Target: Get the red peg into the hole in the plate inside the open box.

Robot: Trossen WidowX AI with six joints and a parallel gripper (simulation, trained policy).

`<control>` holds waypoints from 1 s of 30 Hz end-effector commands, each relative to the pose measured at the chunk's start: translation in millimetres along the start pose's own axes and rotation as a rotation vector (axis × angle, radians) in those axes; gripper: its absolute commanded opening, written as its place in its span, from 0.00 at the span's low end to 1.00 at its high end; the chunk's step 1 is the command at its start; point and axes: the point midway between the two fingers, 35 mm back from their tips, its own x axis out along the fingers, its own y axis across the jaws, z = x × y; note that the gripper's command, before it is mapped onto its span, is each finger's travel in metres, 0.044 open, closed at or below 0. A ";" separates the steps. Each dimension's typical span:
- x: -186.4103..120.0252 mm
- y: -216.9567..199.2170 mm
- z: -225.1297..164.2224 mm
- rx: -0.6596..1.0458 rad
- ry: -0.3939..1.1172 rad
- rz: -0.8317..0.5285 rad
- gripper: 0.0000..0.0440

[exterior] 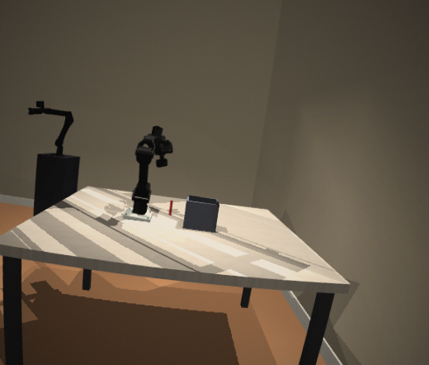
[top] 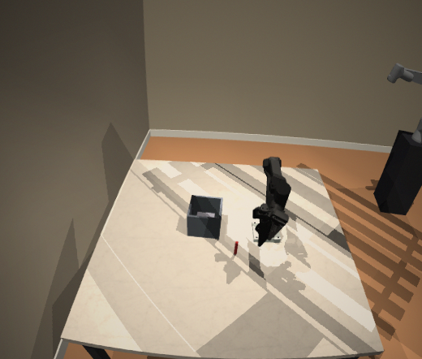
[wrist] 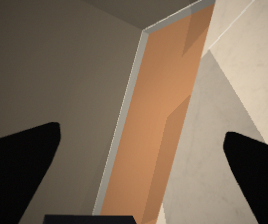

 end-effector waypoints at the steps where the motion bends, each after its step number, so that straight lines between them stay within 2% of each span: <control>1: 4.0 -12.8 10.9 0.048 -0.002 -0.072 1.00; 14: 6.9 -92.3 56.1 0.325 -0.058 -0.439 1.00; 30: -26.3 -179.1 82.4 0.735 -0.129 -0.825 1.00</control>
